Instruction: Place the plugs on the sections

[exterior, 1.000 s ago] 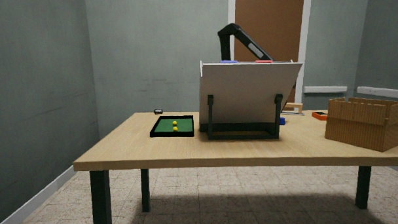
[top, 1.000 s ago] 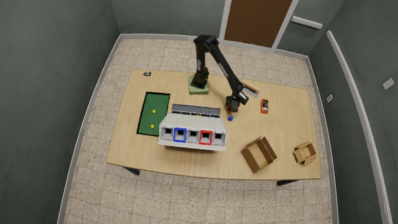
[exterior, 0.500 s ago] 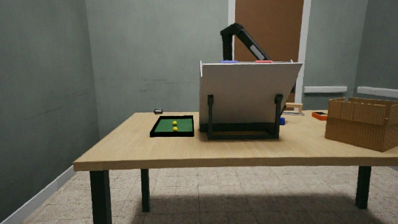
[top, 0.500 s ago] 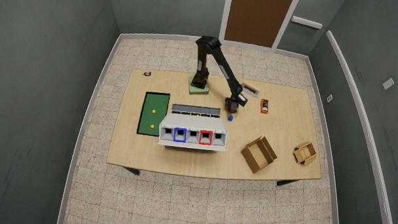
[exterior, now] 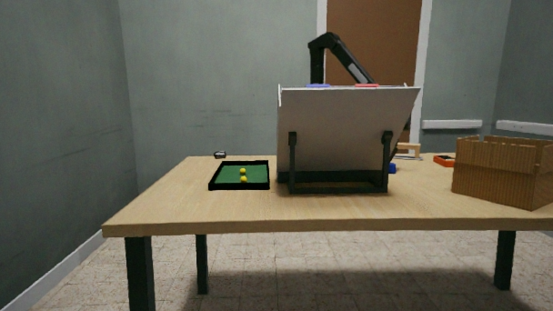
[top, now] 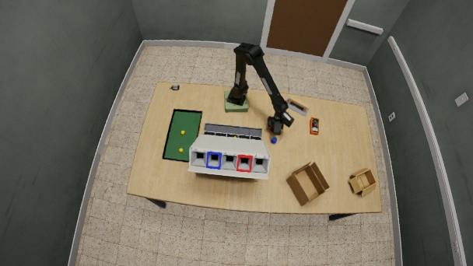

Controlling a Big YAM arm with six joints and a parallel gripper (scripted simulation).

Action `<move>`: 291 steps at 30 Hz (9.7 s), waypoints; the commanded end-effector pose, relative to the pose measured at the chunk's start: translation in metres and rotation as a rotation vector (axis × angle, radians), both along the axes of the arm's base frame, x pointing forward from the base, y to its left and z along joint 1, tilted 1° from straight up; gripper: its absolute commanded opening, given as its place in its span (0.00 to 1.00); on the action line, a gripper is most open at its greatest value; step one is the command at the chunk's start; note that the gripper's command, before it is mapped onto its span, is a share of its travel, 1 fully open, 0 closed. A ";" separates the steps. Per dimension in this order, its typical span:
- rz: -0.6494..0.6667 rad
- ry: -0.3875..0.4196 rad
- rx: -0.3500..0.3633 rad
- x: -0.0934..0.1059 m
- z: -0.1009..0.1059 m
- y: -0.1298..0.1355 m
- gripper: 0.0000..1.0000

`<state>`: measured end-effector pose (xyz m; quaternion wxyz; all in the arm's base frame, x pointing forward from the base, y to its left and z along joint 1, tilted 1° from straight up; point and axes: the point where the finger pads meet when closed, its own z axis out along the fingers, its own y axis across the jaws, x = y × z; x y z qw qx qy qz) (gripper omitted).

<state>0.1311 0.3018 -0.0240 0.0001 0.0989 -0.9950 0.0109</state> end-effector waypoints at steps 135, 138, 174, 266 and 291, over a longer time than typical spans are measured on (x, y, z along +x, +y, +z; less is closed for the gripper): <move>0.004 -0.021 0.054 0.004 0.057 0.023 0.00; 0.004 -0.021 0.055 0.003 0.071 0.023 0.00; 0.004 -0.016 0.043 0.002 0.143 0.022 0.00; 0.001 0.009 0.007 0.087 0.103 -0.248 0.00; -0.004 0.005 0.009 0.089 0.104 -0.255 0.00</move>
